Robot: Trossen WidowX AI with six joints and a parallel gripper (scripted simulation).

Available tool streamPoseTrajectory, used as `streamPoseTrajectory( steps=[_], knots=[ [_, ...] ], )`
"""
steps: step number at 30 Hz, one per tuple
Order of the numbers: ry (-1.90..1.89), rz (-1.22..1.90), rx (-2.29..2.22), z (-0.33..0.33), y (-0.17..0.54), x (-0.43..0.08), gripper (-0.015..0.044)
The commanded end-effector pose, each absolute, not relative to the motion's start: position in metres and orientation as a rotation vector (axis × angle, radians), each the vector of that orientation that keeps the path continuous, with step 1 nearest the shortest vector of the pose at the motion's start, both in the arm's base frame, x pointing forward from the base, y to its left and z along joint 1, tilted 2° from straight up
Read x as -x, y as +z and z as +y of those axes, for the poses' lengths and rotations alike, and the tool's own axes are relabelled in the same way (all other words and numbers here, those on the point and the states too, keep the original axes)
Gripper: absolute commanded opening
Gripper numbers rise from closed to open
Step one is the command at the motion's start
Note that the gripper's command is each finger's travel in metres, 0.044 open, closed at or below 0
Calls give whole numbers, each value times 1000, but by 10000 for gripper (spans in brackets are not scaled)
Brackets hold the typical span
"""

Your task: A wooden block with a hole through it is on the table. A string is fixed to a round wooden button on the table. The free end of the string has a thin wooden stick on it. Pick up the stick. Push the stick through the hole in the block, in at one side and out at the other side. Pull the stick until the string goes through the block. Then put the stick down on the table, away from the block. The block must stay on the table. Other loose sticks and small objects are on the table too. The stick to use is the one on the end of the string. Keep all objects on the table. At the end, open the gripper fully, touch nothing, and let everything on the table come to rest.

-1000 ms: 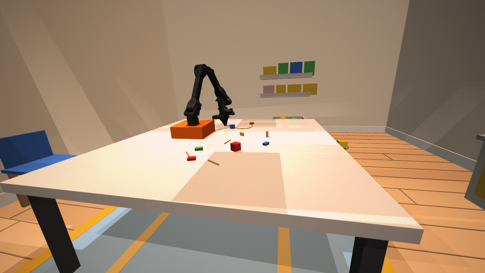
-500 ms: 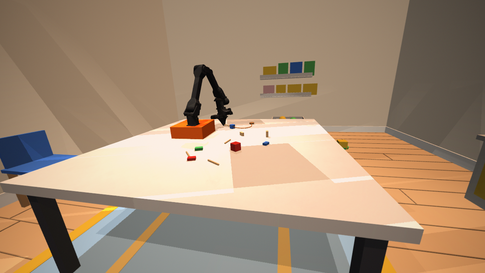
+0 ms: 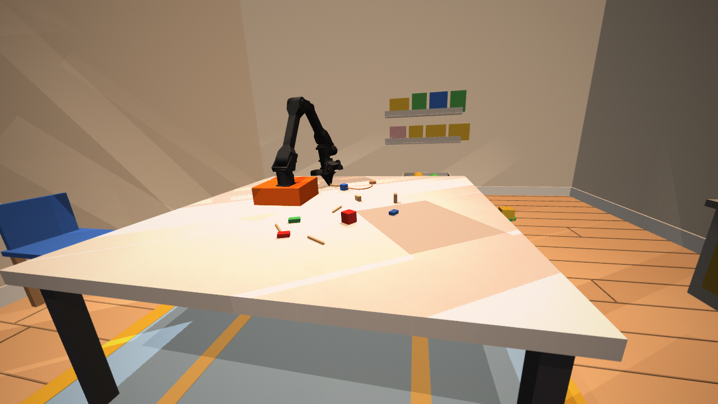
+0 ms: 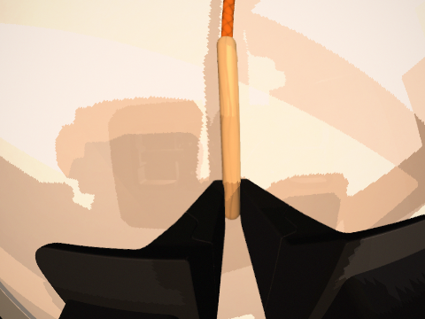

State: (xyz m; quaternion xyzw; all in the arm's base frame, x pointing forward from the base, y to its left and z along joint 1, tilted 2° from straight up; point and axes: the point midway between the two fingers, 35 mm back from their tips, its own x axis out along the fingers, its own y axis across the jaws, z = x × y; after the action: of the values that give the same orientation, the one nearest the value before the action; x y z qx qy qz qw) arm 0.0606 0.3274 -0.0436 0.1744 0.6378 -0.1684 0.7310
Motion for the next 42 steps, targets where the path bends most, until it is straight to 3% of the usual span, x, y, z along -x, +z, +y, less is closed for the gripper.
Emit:
streamPoseTrajectory(
  steps=[1, 20, 28, 33, 40, 42],
  knots=[
    [-402, 1414, -348, 330, -52, -54, 0],
    [-407, 1415, -342, 331, -54, -52, 0],
    [-398, 1412, -345, 333, -41, -54, 210],
    [-395, 1410, -348, 334, 27, -54, 210],
    [-394, 1410, -348, 334, 29, -54, 210],
    [-381, 1413, -363, 337, 32, -54, 263]
  ],
)
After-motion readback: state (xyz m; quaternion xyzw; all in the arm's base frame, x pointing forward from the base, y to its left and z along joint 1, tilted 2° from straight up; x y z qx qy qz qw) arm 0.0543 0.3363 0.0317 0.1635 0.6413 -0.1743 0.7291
